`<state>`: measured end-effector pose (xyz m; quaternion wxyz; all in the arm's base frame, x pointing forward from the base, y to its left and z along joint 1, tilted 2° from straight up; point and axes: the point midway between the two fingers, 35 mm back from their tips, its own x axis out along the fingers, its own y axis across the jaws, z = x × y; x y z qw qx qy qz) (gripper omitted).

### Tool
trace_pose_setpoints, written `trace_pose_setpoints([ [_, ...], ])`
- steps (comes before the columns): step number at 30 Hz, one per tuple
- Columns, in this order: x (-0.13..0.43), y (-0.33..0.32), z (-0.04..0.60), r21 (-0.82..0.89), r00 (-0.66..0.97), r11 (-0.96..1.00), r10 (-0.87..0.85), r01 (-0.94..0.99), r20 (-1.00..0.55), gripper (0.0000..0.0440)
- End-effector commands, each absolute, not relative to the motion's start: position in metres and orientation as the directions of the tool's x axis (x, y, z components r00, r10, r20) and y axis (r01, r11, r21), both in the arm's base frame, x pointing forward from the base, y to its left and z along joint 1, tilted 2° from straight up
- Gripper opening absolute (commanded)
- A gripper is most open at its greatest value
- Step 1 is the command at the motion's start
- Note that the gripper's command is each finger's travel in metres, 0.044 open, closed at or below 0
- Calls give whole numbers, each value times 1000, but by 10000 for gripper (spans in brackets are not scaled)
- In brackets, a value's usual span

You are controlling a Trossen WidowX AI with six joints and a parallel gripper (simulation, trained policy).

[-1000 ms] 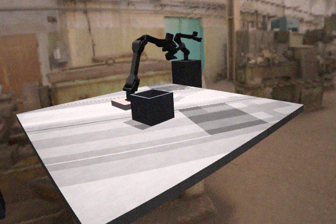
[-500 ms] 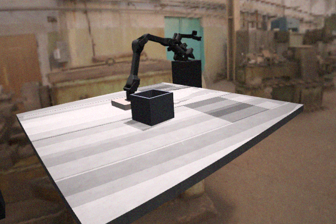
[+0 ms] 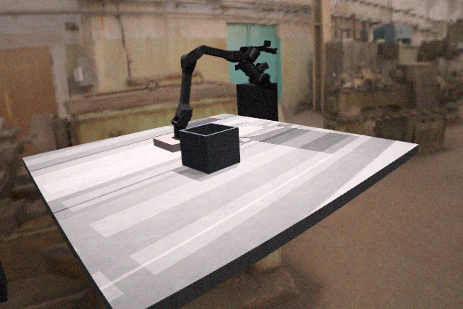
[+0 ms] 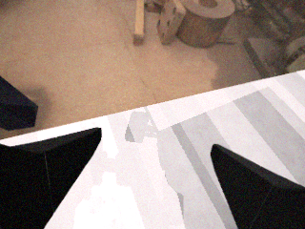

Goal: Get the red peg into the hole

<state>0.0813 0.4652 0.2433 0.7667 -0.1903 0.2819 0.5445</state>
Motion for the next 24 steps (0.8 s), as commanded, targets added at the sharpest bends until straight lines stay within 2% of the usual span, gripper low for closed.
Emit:
trace_pose_setpoints([
  [1,102,451,239,60,285,430,691,-901,-665,440],
  [12,163,399,219,179,360,704,544,-687,-758,440],
  [24,204,333,196,256,361,904,378,-343,-852,440],
])
